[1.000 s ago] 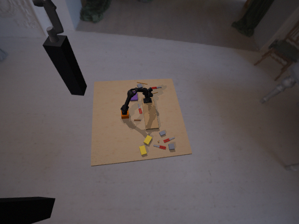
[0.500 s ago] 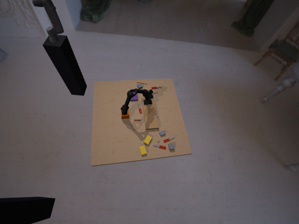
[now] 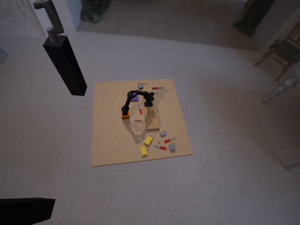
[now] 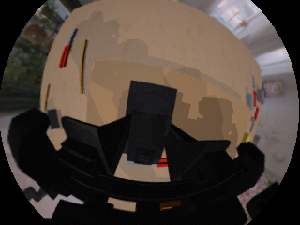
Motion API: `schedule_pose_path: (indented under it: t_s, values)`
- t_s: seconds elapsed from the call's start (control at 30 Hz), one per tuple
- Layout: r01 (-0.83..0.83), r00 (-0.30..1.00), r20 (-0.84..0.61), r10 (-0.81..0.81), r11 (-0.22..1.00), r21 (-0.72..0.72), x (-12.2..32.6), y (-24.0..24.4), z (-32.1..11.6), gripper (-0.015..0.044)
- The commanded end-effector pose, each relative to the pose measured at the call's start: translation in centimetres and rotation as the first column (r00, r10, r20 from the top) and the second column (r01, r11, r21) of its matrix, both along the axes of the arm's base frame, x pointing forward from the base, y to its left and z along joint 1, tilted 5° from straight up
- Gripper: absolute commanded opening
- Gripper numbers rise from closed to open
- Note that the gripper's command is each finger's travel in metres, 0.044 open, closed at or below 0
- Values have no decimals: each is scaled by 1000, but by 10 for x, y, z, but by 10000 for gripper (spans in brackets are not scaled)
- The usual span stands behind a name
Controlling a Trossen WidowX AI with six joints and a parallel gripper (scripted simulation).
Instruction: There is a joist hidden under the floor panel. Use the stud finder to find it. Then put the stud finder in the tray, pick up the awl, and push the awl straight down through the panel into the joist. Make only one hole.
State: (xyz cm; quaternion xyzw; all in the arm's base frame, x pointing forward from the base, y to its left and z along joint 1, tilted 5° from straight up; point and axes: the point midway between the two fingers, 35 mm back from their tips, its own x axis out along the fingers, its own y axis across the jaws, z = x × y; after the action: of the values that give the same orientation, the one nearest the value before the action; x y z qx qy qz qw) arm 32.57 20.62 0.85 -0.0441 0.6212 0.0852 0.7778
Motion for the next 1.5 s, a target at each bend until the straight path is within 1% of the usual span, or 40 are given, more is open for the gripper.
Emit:
schedule_pose_path:
  t_s: [0.0, 1.47]
  values:
    - [0, 1000, 1, 0, 1000, -7, 2, -10, -1, 0]
    - [1, 1000, 2, -1, 1000, -14, 17, -91, -4, 0]
